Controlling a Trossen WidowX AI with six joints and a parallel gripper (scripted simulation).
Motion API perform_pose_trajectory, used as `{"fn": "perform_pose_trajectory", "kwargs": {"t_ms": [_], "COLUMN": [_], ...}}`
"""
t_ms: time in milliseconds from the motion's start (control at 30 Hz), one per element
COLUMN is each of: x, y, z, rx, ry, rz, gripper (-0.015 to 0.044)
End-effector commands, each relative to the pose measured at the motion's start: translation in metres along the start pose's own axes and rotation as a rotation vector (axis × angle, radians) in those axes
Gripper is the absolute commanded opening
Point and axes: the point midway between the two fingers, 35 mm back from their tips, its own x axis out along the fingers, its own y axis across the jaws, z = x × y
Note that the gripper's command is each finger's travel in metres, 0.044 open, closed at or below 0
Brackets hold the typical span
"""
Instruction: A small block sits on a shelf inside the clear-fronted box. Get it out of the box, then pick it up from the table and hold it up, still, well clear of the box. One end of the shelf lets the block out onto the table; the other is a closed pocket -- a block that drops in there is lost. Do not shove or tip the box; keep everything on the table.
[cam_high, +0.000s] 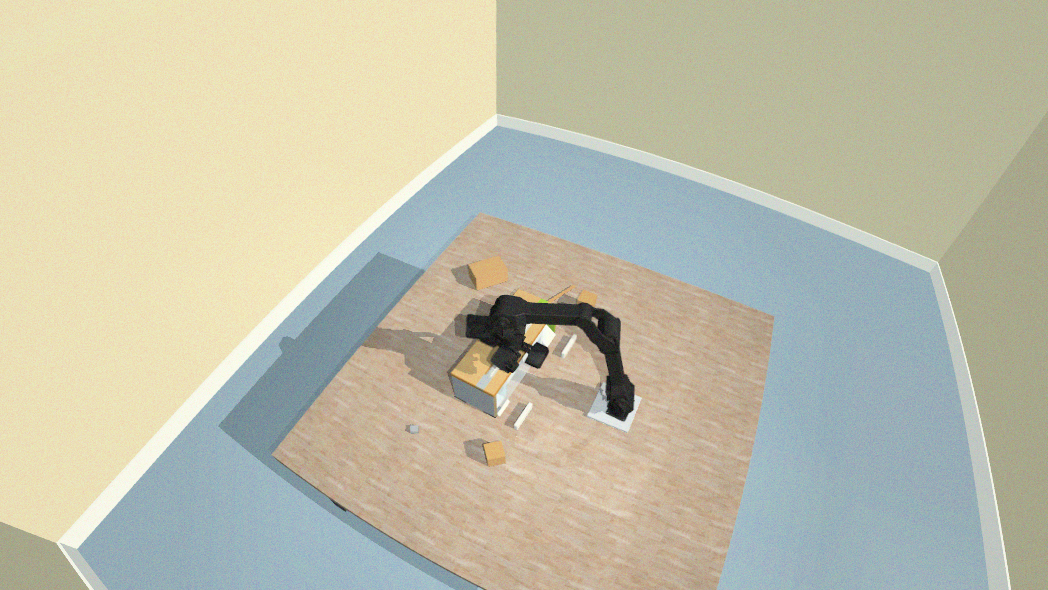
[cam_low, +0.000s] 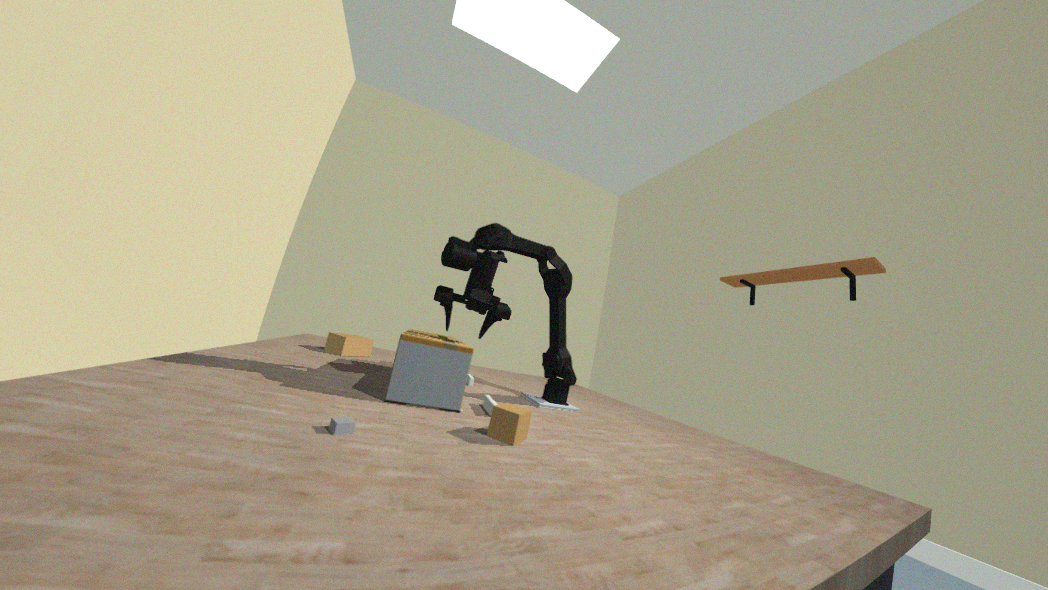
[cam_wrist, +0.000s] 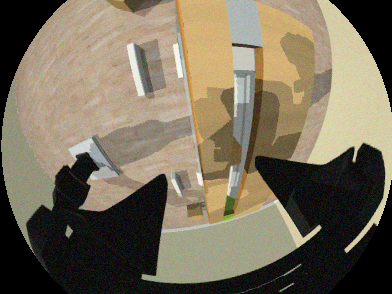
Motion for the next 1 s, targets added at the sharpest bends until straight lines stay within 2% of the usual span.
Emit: {"fn": "perform_pose_trajectory", "kwargs": {"t_ms": [0,967], "x": [0.008,0.052], "y": [0.001,0.008], "z": [0.002,0.015], "rx": [0.000,-0.005], "ry": [0.005,0.010], "rz": [0.010,0.022], "gripper": [0.0400,0.0400]}}
